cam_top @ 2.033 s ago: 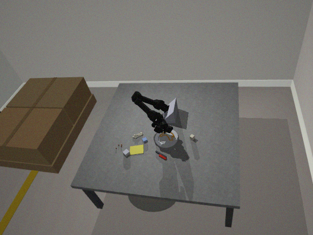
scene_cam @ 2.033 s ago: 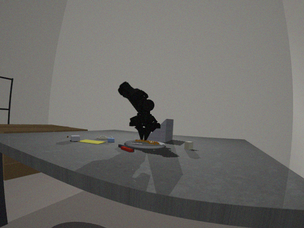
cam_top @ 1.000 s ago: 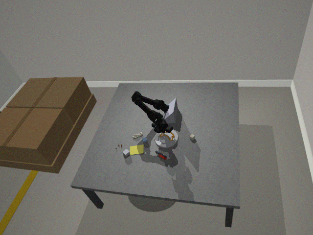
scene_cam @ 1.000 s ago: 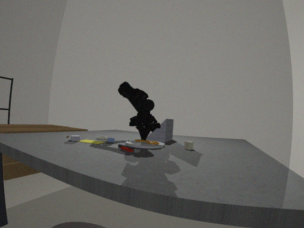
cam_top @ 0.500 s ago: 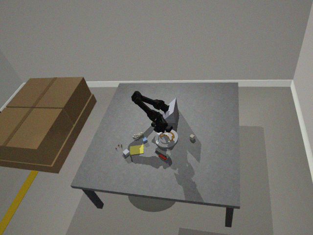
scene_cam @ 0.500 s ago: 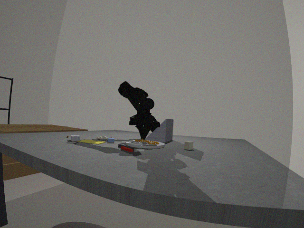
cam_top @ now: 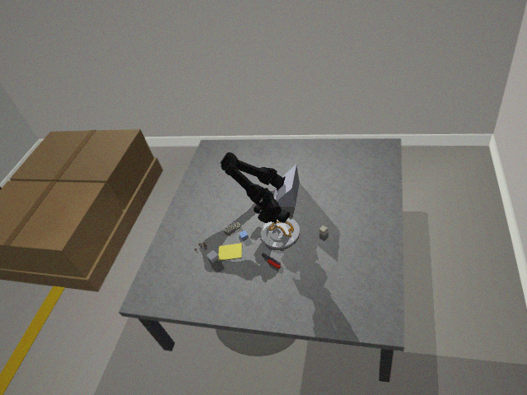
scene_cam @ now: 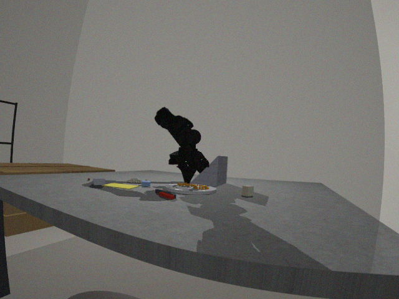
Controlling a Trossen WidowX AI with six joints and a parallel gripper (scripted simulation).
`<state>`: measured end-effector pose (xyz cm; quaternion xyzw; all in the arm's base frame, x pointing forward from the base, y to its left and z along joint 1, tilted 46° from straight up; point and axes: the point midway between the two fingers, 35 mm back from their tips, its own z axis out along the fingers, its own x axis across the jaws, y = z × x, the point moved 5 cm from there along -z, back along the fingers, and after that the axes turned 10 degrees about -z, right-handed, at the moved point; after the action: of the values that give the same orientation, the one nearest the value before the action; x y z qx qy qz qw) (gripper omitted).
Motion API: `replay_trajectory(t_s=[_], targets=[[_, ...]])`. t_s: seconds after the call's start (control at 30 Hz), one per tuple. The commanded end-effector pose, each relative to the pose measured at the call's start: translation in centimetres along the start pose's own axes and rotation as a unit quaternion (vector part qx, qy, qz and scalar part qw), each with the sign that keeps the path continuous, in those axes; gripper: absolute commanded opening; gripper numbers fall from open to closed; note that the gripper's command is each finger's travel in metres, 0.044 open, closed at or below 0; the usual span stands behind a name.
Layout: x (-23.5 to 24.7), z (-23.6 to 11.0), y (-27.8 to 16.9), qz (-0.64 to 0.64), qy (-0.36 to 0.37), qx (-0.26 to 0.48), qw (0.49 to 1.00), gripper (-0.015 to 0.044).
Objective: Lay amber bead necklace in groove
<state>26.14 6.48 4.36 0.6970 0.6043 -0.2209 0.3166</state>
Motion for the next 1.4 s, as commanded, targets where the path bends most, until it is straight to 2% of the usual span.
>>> replay_trajectory(t_s=[0.0,0.07,0.63,1.27,1.37], targets=[[-0.1,0.6,-0.1,-0.002,-0.004,0.001,1.000,0.0000],[-0.1,0.6,-0.1,-0.002,-0.004,0.001,1.000,0.0000],[-0.1,0.1,0.0,-0.002,-0.002,0.001,1.000,0.0440],[0.0,-0.3,0.0,-0.002,-0.003,0.001,1.000,0.0440],[0.0,-1.2,0.3,-0.015,-0.003,0.001,1.000,0.0361]])
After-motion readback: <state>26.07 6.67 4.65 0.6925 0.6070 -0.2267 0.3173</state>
